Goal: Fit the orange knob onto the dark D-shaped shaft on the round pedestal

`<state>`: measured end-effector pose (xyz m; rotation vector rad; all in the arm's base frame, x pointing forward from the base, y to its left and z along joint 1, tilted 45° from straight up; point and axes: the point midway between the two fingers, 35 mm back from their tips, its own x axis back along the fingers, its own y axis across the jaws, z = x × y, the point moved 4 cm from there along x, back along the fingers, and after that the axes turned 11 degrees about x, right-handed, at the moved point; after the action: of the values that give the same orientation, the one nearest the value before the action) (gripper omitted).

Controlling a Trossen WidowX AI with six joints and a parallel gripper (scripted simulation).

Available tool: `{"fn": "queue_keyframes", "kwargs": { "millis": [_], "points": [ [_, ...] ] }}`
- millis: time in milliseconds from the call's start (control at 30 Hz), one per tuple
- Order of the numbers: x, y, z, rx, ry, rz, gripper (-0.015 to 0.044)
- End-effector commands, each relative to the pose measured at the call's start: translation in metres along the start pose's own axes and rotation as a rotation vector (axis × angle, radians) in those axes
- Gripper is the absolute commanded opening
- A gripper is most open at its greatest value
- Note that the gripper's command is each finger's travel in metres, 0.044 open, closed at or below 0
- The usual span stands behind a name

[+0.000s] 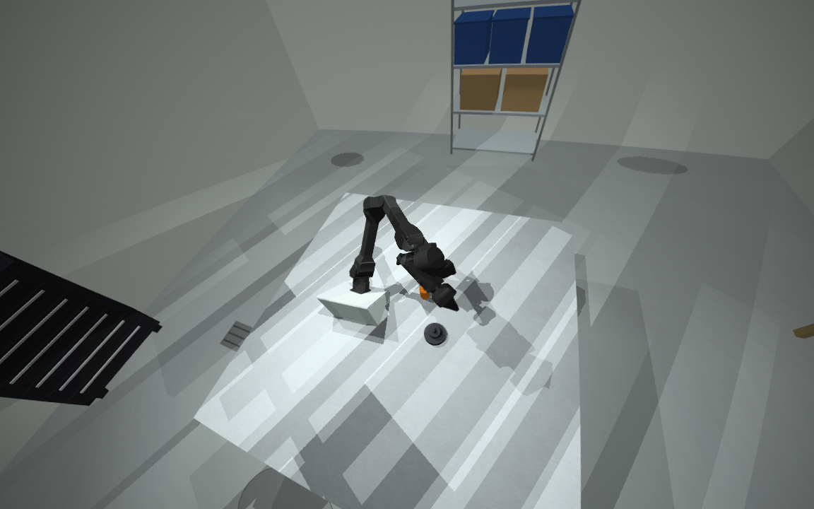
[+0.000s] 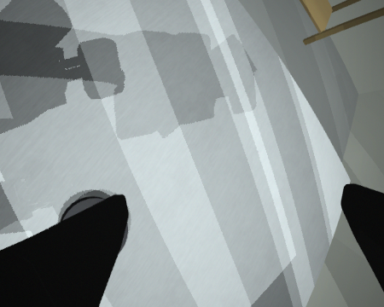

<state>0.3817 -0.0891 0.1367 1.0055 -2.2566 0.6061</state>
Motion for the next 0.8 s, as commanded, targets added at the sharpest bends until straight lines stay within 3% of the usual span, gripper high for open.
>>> {"fn": "queue_keyframes", "kwargs": {
  "millis": [0, 367, 767],
  "points": [
    [-0.013, 0.065, -0.019, -0.3, 0.106, -0.257, 0.044],
    [0.0, 0.167, -0.041, -0.727, 0.441, -0.612, 0.044],
    [0.002, 0.173, -0.035, -0.746, 0.462, -0.626, 0.044]
  ]
}}
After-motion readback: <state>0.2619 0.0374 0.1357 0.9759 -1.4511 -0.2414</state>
